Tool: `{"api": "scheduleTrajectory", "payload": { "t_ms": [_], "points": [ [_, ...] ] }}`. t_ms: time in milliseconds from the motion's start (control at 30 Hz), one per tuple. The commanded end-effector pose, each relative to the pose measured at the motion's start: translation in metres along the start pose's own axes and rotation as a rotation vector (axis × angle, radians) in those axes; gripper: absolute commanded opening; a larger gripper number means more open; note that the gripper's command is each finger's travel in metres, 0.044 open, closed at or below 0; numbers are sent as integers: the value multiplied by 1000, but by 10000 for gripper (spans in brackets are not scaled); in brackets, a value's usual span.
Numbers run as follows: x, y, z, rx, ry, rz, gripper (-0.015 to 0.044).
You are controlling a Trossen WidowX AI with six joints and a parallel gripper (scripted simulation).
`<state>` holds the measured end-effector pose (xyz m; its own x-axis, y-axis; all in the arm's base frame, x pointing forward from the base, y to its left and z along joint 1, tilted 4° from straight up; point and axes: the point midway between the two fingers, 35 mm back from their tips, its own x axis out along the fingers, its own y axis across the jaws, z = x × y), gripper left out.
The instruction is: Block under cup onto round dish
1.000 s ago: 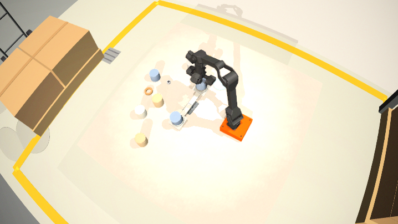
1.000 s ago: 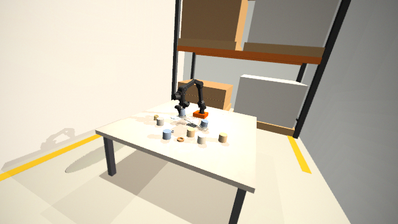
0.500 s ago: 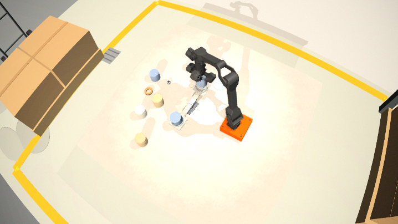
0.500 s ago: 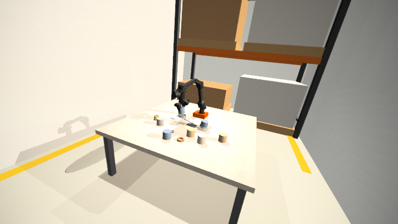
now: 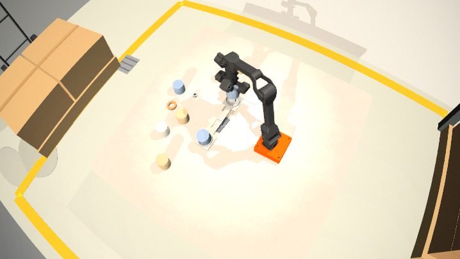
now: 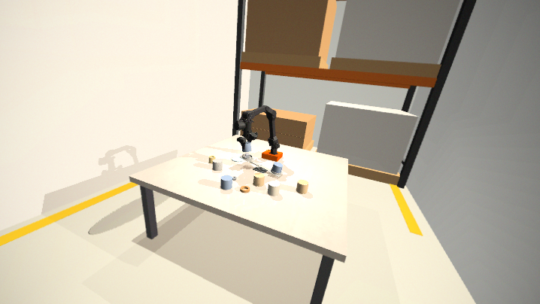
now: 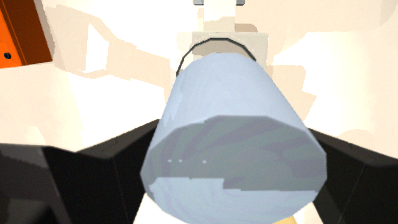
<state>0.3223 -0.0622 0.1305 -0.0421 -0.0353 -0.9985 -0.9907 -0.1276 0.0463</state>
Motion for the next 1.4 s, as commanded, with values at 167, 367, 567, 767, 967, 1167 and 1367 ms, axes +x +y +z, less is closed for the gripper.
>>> {"api": "scheduleTrajectory", "payload": {
  "t_ms": [167, 367, 567, 767, 967, 1167, 1367],
  "points": [
    [-17, 1, 0, 7, 8, -17, 0],
    [-25, 3, 0, 7, 8, -17, 0],
    [-30, 4, 1, 7, 8, -17, 0],
    [-24, 4, 1, 0, 1, -1, 0],
    [-24, 4, 1, 0, 1, -1, 0],
    [-24, 4, 1, 0, 1, -1, 0],
    [-24, 4, 1, 0, 1, -1, 0]
  ]
}}
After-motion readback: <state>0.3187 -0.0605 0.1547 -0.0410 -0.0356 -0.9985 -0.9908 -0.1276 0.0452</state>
